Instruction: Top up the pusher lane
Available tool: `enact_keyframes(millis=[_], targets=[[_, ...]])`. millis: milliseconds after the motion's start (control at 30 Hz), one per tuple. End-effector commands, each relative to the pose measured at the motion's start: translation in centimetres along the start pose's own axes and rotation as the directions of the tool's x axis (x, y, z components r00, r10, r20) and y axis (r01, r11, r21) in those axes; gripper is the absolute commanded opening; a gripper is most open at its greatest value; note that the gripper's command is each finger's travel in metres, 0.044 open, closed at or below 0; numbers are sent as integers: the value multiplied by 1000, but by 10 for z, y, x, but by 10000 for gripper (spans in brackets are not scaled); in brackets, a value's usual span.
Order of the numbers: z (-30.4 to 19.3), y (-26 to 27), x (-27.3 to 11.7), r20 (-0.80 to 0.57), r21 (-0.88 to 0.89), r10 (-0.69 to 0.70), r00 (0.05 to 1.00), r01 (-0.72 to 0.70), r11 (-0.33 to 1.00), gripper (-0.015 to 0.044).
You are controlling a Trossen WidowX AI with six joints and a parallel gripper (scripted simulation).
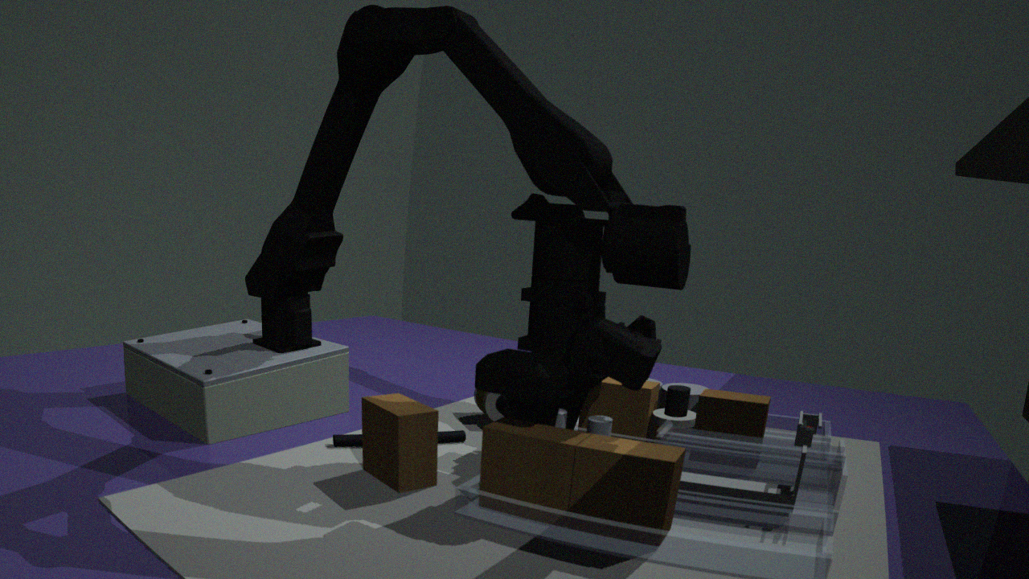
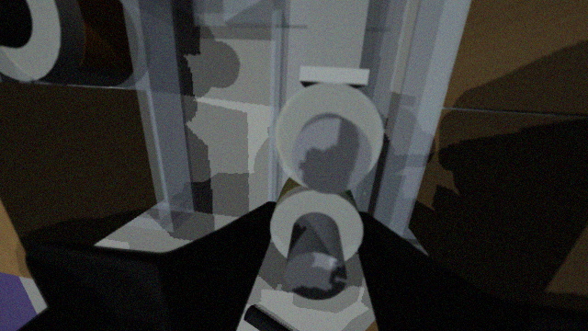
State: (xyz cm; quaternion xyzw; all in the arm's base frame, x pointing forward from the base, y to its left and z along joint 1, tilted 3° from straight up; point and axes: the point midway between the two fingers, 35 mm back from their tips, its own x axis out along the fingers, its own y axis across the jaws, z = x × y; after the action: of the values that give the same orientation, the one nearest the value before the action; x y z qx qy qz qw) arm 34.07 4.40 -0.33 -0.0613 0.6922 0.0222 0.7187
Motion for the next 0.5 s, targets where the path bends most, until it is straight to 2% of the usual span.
enact_keyframes(millis=[0, 300, 333, 467], targets=[[0, 0, 0, 0, -5, -1, 1000, 1, 1000, 53], [0, 0, 0, 0, -5, -1, 1000, 1, 1000, 289], [0, 0, 0, 0, -5, -1, 1000, 1, 1000, 304], [0, 0, -6, 0, -5, -1, 1000, 1, 1000, 304]])
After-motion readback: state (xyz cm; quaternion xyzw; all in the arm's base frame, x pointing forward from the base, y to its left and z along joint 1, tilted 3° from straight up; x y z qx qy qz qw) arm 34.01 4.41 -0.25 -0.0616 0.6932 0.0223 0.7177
